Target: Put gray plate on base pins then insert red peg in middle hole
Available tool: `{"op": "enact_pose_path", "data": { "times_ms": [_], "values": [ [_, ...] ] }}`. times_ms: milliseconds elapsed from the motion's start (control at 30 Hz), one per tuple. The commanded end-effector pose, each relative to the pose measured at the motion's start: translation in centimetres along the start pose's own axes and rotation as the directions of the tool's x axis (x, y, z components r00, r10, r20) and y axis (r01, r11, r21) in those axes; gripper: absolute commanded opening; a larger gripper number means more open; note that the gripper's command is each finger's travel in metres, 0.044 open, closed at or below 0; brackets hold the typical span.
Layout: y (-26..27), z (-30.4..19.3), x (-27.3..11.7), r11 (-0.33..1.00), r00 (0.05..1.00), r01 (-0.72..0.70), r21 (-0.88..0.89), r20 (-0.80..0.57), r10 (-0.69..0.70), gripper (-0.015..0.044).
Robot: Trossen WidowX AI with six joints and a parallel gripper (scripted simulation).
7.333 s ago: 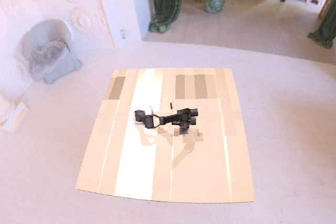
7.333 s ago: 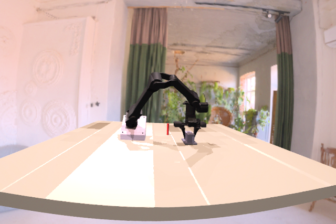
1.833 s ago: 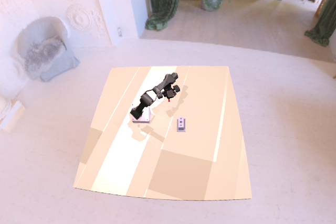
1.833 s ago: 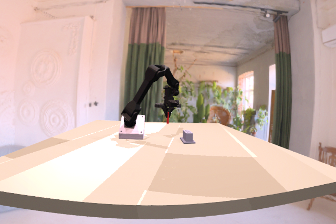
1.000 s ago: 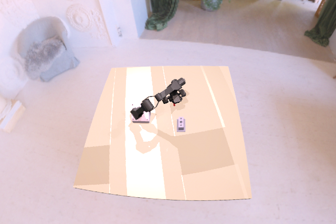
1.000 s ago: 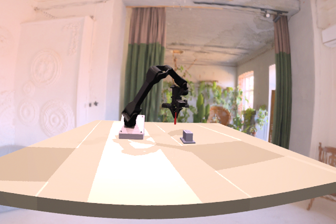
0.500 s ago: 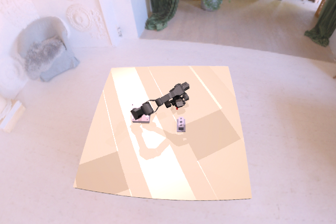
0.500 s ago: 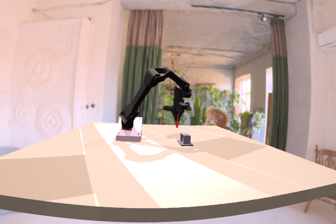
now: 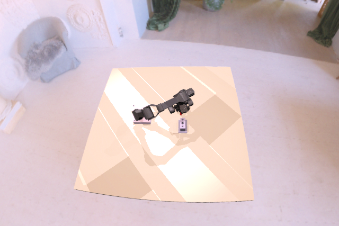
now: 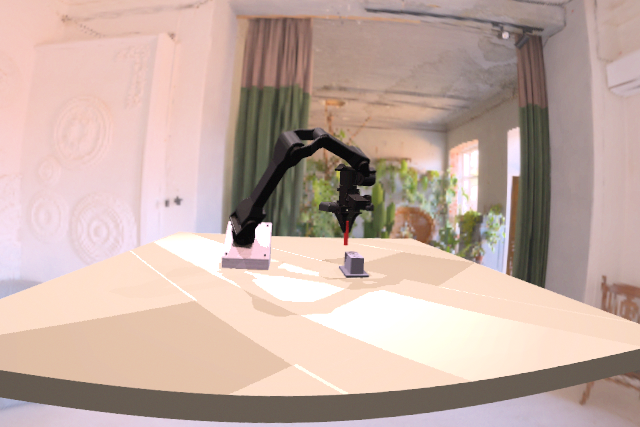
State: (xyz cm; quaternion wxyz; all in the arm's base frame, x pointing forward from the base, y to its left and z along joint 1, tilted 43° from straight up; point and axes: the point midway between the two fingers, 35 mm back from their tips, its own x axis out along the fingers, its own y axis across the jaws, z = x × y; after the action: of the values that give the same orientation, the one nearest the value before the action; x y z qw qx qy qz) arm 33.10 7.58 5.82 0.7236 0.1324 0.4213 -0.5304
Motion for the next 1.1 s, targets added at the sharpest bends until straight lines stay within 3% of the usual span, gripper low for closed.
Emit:
{"op": "enact_pose_path", "data": {
  "times_ms": [0, 533, 1067],
  "values": [
    [-0.2, 1.7, -0.2, 1.000, 1.000, -0.002, 0.002, 0.007, 0.002, 0.0000],
    [-1.4, 6.6, 0.0, 1.000, 1.000, 0.013, -0.005, 0.023, -0.013, 0.0000],
    [-1.4, 6.7, 0.0, 1.000, 1.000, 0.014, -0.005, 0.024, -0.014, 0.0000]
  ]
}}
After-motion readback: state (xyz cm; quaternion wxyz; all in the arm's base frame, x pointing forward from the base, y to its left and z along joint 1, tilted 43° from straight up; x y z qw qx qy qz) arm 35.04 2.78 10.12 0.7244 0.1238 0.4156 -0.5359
